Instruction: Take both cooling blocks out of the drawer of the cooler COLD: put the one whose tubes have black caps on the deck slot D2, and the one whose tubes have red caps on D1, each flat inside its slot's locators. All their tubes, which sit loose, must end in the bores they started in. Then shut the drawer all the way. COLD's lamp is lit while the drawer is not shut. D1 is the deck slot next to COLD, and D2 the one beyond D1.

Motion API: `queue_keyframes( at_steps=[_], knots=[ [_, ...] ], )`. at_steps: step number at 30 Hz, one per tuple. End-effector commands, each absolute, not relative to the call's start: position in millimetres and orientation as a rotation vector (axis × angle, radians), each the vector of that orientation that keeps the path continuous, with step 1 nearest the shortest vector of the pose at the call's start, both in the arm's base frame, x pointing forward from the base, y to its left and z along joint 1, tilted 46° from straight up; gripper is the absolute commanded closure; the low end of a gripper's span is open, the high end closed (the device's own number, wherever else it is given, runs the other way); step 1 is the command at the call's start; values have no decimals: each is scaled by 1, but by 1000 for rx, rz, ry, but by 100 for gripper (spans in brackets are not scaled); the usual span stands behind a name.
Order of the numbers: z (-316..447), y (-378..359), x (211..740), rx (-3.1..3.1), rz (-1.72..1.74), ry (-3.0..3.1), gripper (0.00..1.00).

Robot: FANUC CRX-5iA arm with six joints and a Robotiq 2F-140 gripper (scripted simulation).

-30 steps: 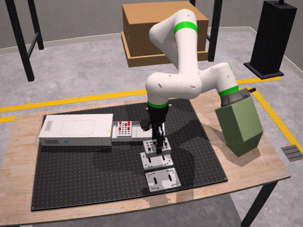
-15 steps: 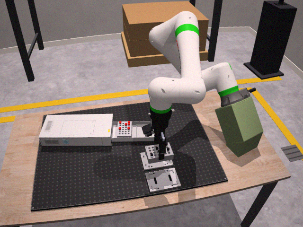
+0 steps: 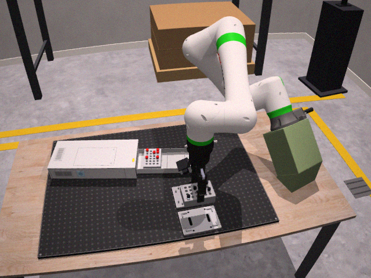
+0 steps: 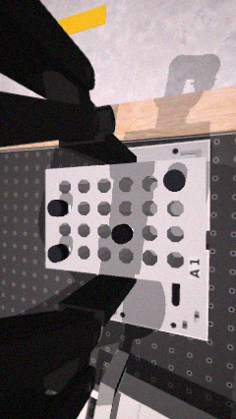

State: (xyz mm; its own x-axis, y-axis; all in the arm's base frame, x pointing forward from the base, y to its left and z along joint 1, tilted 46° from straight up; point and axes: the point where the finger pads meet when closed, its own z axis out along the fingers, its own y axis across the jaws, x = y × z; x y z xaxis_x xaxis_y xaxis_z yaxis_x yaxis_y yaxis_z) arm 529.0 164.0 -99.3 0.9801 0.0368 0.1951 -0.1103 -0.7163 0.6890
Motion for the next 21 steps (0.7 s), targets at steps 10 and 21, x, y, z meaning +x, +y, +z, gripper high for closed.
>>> queue_keyframes(
  at_steps=[10,21],
  knots=[
    [-119,186,531,2358,253,-50,90],
    [-126,194,531,2358,253,-50,90]
  ],
)
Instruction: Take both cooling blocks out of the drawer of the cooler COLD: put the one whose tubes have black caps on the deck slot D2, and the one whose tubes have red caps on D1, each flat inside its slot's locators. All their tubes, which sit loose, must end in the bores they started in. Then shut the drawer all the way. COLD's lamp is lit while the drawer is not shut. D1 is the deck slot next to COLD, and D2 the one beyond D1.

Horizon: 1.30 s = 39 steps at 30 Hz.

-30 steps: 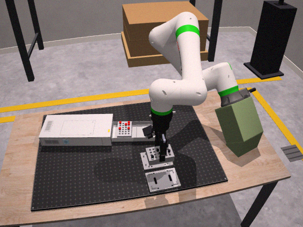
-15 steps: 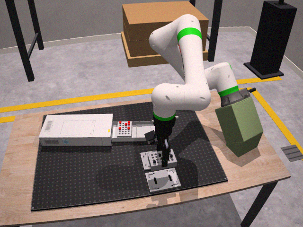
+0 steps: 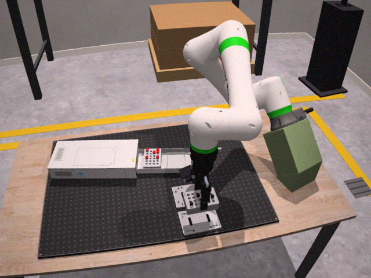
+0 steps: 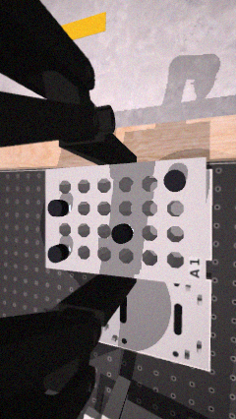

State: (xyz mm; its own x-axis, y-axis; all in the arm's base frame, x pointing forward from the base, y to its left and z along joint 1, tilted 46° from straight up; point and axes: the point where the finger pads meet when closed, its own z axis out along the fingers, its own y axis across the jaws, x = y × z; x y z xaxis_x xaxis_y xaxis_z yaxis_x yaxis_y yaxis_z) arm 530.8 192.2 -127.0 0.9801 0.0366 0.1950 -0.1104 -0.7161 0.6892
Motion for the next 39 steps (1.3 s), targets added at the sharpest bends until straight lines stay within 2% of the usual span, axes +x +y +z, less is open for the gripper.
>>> queue_keyframes(
  at_steps=[1,31,39],
  knots=[
    [-126,194,531,2358,253,-50,90],
    [-126,194,531,2358,253,-50,90],
    [-150,170,537,2358,253,-50,90]
  ],
)
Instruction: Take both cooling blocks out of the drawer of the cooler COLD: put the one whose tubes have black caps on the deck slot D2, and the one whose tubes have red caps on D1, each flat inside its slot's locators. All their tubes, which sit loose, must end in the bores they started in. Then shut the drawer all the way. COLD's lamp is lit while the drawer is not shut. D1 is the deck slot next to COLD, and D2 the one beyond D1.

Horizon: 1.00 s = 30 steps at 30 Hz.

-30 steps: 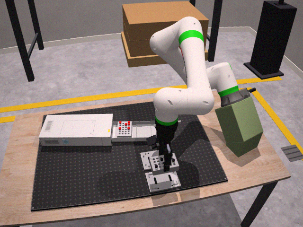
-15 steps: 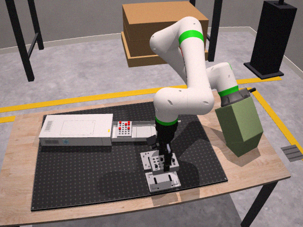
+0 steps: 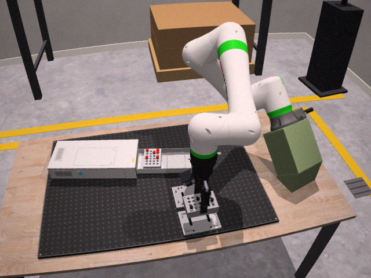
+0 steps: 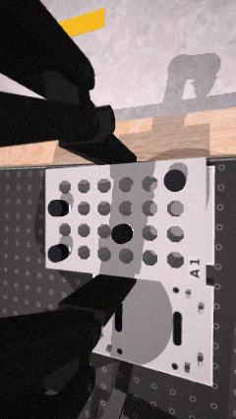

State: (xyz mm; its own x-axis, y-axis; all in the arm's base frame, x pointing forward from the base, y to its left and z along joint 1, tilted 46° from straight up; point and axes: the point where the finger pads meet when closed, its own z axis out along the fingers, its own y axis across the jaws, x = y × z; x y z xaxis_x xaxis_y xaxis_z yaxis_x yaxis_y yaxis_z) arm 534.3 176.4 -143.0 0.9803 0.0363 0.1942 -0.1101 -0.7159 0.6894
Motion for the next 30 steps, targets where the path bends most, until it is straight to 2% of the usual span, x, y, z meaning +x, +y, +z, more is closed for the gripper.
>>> queue_keyframes(
  at_steps=[1,30],
  knots=[
    [-153,168,538,2358,253,-50,90],
    [-183,138,545,2358,253,-50,90]
  ],
)
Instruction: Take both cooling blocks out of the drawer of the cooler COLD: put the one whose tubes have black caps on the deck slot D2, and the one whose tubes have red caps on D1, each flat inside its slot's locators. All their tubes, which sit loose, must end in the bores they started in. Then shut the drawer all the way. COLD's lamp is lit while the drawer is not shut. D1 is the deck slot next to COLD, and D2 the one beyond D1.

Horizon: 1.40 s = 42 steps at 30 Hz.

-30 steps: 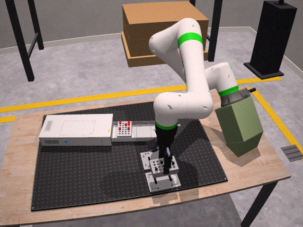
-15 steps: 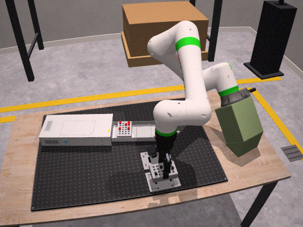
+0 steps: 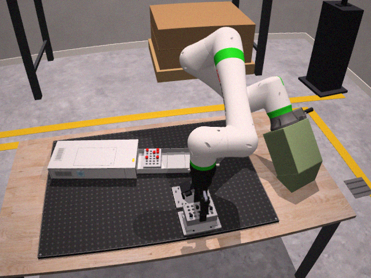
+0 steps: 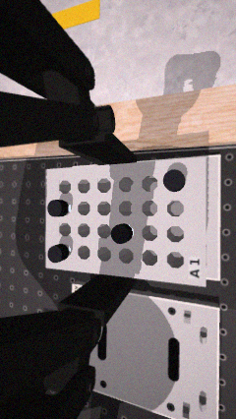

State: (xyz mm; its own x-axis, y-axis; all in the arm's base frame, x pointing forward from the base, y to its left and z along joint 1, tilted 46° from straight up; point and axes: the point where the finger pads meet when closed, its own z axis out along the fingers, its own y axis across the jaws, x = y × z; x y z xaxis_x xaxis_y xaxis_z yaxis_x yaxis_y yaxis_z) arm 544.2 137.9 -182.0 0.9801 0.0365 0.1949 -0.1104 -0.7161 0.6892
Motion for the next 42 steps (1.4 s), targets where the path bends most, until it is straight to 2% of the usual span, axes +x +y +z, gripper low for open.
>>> queue_keyframes(
  at_steps=[1,42],
  knots=[
    [-183,138,545,2358,253,-50,90],
    [-177,144,544,2358,253,-50,90]
  ],
)
